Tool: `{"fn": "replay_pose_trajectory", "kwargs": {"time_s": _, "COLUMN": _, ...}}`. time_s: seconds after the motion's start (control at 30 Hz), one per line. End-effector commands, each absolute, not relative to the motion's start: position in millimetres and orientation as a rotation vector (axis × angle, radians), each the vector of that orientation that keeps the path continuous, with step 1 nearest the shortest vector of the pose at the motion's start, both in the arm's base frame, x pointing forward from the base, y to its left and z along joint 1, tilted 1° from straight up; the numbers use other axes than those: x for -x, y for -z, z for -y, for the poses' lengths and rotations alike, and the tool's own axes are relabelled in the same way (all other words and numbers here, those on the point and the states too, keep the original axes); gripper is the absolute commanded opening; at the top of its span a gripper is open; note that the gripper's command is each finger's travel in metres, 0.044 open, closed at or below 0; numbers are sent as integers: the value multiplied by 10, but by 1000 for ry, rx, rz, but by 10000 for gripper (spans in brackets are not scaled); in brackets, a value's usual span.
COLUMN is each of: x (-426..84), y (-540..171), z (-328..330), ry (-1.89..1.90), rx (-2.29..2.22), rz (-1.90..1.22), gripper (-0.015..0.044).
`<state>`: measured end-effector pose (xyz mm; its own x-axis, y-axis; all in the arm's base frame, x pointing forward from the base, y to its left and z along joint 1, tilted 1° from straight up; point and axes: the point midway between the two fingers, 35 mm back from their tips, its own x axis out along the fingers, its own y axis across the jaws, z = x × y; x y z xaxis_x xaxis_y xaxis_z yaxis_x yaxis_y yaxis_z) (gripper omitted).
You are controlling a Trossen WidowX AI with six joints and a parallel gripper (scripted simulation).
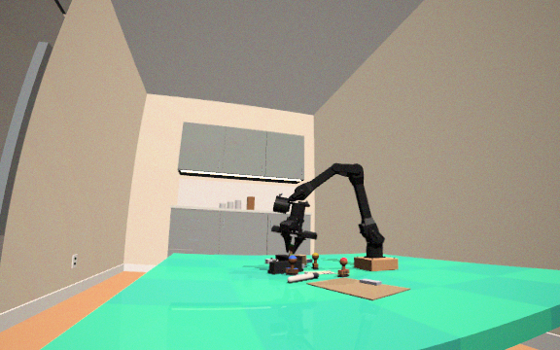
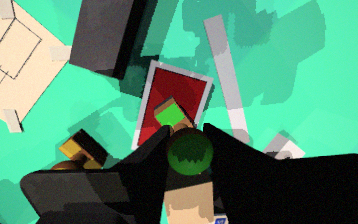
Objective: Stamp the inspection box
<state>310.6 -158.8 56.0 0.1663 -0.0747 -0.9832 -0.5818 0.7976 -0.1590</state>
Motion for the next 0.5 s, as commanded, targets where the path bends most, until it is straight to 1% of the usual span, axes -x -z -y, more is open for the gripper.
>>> {"fn": "replay_pose_trajectory", "kwargs": {"time_s": 0.0, "x": -3082, "y": -510, "z": 1583, "ry": -392, "rx": 583, "rz": -1381, "gripper": 0}}
{"fn": "replay_pose_trajectory", "kwargs": {"time_s": 0.47, "x": -3076, "y": -419, "z": 1581, "ry": -391, "rx": 586, "rz": -1378, "gripper": 0}}
